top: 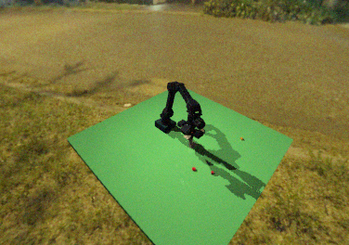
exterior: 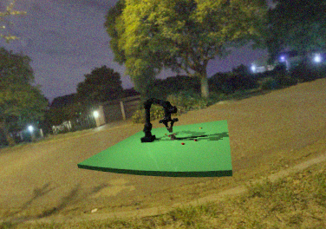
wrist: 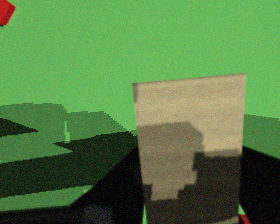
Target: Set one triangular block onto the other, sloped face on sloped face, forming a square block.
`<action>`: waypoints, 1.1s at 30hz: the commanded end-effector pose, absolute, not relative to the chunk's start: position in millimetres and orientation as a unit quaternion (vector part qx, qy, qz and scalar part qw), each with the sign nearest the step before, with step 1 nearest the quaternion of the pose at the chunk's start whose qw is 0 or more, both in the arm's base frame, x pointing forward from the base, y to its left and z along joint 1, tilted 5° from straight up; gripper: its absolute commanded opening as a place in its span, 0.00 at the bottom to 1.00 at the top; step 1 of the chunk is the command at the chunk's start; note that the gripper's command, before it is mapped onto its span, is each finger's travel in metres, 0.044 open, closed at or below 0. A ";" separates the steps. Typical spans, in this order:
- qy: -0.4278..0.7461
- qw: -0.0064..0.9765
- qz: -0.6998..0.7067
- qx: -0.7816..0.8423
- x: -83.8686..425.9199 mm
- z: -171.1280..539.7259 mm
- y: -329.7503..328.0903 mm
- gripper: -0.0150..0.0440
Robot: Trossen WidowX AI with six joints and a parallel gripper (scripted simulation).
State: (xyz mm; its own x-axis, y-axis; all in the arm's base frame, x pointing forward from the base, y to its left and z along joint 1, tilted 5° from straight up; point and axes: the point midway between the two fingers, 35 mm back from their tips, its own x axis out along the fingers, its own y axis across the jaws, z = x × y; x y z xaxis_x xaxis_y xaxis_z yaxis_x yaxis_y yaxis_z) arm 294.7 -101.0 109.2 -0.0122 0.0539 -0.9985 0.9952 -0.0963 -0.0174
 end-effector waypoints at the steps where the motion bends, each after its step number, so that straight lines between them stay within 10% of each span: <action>1: 0.485 0.460 -0.510 0.540 301.9 120.6 -79.6 0.25; 33: 0.481 0.443 -0.510 0.559 304.9 142.6 26.8 0.25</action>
